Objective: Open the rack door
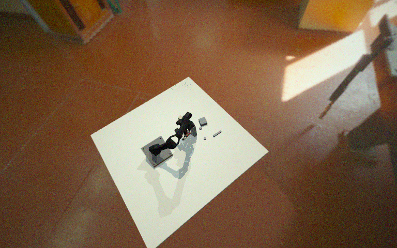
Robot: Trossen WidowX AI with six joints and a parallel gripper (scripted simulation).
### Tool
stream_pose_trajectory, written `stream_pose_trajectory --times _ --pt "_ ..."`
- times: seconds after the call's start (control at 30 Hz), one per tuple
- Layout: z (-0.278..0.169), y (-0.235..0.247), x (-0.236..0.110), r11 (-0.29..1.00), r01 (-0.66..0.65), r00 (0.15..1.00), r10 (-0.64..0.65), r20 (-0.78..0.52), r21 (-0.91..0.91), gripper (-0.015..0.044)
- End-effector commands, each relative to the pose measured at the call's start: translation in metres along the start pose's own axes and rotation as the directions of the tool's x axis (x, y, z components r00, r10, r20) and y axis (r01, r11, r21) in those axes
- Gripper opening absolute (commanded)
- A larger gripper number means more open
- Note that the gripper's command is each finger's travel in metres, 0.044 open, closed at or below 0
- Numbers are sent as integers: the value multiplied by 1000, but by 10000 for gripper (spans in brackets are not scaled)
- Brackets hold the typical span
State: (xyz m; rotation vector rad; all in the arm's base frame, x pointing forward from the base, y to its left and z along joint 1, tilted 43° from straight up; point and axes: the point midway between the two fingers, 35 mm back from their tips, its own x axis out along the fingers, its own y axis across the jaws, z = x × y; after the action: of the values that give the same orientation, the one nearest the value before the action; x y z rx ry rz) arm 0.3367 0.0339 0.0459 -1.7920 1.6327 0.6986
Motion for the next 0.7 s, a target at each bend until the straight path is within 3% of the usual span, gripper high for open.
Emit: stream_pose_trajectory --times 0.0,0.23,0.53,0.67 --pt "6 -1 3 981 -2 1000 4 10 -193 295" --pt "6 -1 3 874 2 1000 4 10 -486 295" --pt "6 -1 3 870 2 1000 4 10 -493 295" --pt "6 -1 3 870 2 1000 4 10 -493 268"
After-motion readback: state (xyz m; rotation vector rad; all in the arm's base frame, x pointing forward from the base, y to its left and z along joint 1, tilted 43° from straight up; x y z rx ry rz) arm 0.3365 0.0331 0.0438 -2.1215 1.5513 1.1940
